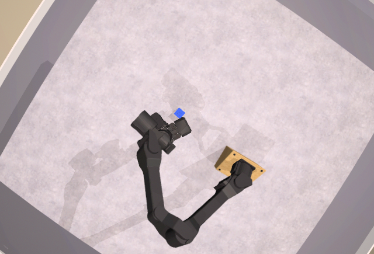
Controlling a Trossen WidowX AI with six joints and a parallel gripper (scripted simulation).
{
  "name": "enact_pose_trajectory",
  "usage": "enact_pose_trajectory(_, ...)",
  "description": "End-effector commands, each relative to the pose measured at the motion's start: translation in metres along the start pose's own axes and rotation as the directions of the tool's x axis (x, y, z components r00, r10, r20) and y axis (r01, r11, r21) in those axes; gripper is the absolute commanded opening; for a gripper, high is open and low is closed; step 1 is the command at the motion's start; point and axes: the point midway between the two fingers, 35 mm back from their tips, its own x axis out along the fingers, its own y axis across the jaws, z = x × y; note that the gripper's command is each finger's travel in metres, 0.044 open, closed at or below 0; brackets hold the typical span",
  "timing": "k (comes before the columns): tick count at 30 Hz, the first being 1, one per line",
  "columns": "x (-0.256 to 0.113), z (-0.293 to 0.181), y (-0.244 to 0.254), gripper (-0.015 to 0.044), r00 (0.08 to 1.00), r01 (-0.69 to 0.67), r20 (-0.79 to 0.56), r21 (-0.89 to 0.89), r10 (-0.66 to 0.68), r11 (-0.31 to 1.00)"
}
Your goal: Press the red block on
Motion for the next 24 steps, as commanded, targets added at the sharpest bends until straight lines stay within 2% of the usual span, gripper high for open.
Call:
enact_pose_trajectory(1,-0.022,-0.001,0.000,0.0000,1.000,0.003,0.001,-0.007,-0.003,1.000)
enact_pose_trajectory(10,-0.058,-0.007,-0.001,0.0000,1.000,-0.003,-0.004,-0.008,0.003,1.000)
enact_pose_trajectory(24,-0.033,0.022,-0.035,0.0000,1.000,-0.002,-0.002,-0.167,0.002,0.986)
